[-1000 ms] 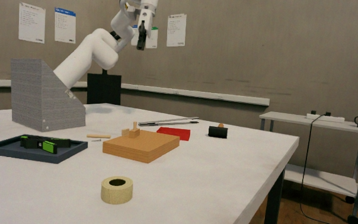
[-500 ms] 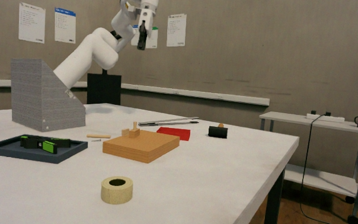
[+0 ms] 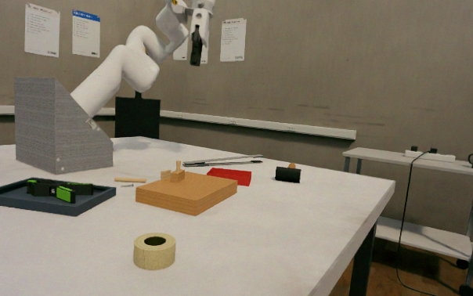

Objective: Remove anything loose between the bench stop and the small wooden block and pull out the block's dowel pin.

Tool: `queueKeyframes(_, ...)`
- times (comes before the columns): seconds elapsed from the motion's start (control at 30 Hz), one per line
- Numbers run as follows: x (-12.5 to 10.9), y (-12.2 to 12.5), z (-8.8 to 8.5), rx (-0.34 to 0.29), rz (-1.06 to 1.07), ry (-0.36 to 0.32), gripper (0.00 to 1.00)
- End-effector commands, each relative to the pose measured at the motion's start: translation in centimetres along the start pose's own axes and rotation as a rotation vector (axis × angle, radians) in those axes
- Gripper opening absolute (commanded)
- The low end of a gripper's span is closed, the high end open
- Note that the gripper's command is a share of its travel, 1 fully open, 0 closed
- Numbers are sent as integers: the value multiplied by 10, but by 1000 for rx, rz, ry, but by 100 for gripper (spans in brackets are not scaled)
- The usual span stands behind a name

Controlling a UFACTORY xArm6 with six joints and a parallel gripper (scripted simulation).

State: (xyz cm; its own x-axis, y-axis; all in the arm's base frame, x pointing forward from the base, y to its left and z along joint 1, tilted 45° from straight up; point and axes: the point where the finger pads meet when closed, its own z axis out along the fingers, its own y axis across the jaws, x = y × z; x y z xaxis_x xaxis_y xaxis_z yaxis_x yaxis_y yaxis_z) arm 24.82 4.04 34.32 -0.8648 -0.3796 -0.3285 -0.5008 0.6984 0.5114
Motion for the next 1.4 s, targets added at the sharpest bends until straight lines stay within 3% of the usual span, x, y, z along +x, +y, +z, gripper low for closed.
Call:
queueKeyframes(0.0,-25,-31,8,-38,20,-22,0)
queueKeyframes(0.2,-48,-71,25,-75,56,-45,0)
queueKeyframes(0.27,-48,-71,25,-75,56,-45,0)
queueKeyframes(0.77,-79,-181,102,-135,185,-77,0)
queueKeyframes(0.83,-79,-181,102,-135,185,-77,0)
queueKeyframes(0.93,-78,-209,129,-141,226,-77,0)
queueKeyframes(1.27,-61,-270,201,-142,324,-59,0)
queueKeyframes(1.37,-56,-279,214,-140,341,-54,0)
